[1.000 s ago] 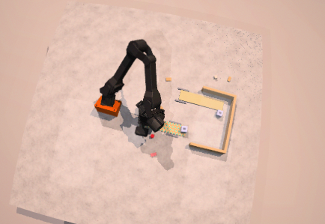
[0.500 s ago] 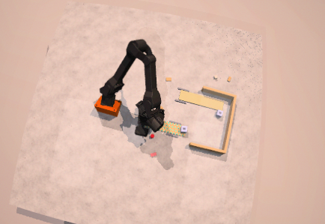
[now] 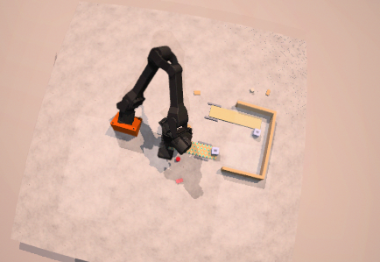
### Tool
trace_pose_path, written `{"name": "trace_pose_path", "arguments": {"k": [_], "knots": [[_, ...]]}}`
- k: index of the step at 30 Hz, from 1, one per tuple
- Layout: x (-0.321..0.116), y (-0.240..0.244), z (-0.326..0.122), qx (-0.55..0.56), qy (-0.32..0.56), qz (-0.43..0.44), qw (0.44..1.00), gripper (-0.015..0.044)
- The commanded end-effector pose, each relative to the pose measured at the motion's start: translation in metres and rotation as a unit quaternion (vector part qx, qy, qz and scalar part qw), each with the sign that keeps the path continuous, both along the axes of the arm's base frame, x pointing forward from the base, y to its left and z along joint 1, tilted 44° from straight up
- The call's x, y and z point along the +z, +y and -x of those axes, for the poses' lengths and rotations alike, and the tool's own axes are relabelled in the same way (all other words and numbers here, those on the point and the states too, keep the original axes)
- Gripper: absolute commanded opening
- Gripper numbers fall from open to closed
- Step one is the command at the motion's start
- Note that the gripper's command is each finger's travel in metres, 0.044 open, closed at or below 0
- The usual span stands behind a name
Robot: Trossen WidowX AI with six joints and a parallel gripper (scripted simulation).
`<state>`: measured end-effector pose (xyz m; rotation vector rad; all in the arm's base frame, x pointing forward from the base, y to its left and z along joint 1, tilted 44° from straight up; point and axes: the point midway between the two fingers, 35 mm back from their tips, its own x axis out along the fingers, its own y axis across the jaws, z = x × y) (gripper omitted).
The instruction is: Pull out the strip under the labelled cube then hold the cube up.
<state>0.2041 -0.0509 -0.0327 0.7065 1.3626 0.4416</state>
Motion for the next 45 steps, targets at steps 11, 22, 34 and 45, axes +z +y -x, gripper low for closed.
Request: {"name": "trace_pose_path", "arguments": {"k": [11, 22, 34, 45], "knots": [[0.030, -0.029, 0.003, 0.011, 0.005, -0.001, 1.000, 0.0026], [0.035, -0.038, -0.042, 0.047, -0.030, 0.007, 0.998, 0.0315], [0.043, -0.050, -0.086, 0.047, -0.031, 0.007, 0.998, 0.0440], [0.050, -0.060, -0.127, 0.047, -0.032, 0.008, 0.998, 0.0440]]}}
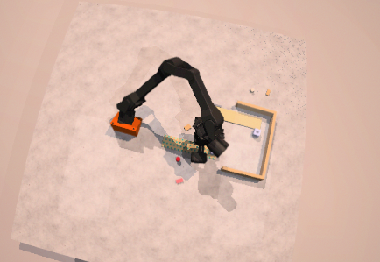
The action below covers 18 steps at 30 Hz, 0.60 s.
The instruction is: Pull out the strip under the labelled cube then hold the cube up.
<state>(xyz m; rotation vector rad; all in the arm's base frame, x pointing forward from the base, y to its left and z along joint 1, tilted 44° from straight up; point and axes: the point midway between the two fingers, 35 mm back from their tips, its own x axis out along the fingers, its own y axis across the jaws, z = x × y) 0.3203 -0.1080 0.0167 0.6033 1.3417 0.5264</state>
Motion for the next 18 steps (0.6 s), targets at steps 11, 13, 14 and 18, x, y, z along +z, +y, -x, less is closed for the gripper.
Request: {"name": "trace_pose_path", "arguments": {"k": [11, 13, 14, 18], "knots": [[0.006, -0.014, -0.052, -0.003, 0.000, -0.002, 1.000, 0.0440], [0.007, -0.016, -0.059, -0.003, 0.000, -0.002, 1.000, 0.0440], [0.007, -0.017, -0.063, -0.003, 0.000, -0.002, 1.000, 0.0440], [0.008, -0.021, -0.075, -0.003, -0.001, -0.002, 1.000, 0.0440]]}}
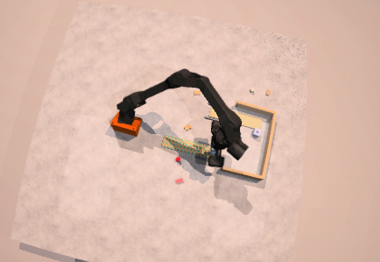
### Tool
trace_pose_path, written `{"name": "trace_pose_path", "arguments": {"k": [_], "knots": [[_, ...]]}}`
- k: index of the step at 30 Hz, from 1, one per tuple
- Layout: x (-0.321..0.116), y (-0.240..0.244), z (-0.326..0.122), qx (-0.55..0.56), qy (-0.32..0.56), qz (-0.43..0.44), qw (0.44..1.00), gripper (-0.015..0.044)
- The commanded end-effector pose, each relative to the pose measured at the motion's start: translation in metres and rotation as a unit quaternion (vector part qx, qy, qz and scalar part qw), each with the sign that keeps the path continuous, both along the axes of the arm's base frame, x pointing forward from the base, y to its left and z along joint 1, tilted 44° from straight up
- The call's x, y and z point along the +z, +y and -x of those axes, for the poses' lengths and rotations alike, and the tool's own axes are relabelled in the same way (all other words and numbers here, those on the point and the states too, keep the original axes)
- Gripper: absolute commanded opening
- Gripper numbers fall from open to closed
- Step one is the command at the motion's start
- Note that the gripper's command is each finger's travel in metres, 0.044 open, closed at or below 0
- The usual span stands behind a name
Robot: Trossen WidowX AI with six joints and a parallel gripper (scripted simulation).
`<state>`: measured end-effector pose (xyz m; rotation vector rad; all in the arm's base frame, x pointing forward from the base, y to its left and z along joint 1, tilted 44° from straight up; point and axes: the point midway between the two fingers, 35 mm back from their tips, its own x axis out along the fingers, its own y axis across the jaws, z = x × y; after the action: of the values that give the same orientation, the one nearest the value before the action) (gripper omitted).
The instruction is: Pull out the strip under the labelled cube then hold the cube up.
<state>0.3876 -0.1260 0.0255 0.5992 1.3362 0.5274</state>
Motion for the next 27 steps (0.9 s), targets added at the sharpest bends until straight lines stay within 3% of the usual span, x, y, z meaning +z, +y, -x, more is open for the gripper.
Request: {"name": "trace_pose_path", "arguments": {"k": [1, 7, 27], "knots": [[-0.001, -0.002, -0.007, -0.003, 0.003, -0.003, 1.000, 0.0414], [-0.007, 0.003, -0.009, -0.003, 0.003, -0.003, 1.000, 0.0256], [-0.031, 0.025, -0.014, -0.003, 0.002, -0.003, 1.000, 0.0250]]}}
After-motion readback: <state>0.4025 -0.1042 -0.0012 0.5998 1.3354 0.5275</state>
